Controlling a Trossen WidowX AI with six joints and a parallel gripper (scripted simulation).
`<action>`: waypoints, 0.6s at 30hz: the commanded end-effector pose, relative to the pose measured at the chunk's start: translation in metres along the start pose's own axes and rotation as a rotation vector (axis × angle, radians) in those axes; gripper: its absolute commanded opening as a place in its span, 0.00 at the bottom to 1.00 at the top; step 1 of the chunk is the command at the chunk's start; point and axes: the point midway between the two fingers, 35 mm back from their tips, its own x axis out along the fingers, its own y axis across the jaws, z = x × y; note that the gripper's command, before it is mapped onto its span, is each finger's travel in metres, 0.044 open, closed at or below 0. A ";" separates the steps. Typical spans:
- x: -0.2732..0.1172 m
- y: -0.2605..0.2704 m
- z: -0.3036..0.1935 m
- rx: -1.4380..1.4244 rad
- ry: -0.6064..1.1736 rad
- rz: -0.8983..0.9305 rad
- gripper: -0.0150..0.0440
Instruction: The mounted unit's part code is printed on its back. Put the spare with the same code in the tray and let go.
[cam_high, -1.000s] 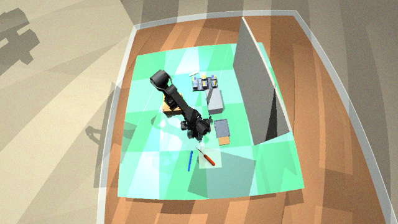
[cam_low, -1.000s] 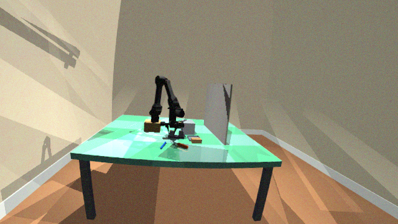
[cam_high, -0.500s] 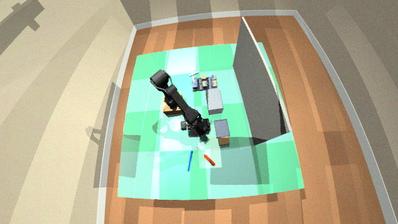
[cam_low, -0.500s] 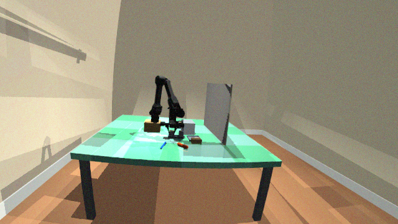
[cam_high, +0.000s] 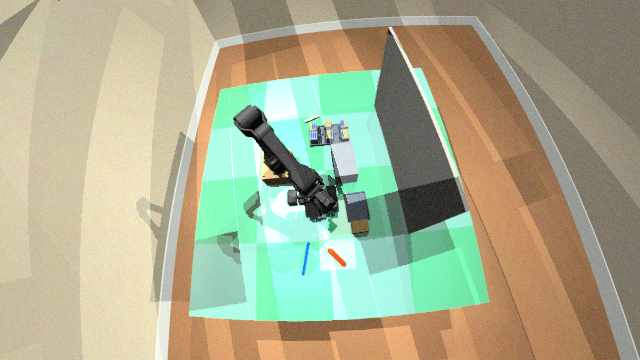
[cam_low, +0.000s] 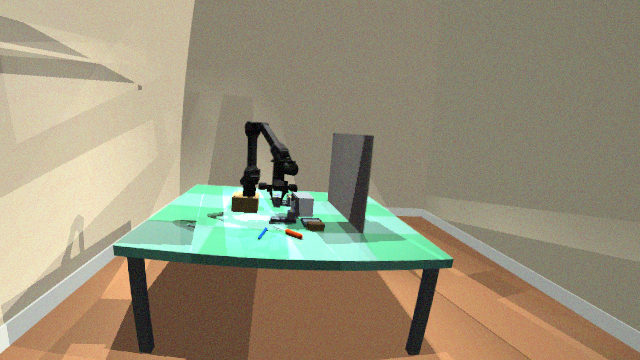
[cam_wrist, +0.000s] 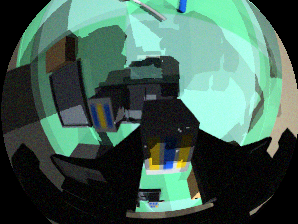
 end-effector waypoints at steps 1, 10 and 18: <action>-0.016 -0.001 -0.002 0.007 0.000 0.005 0.25; -0.034 0.001 0.004 0.002 -0.005 0.006 0.25; -0.073 0.001 0.008 0.005 -0.003 0.006 0.25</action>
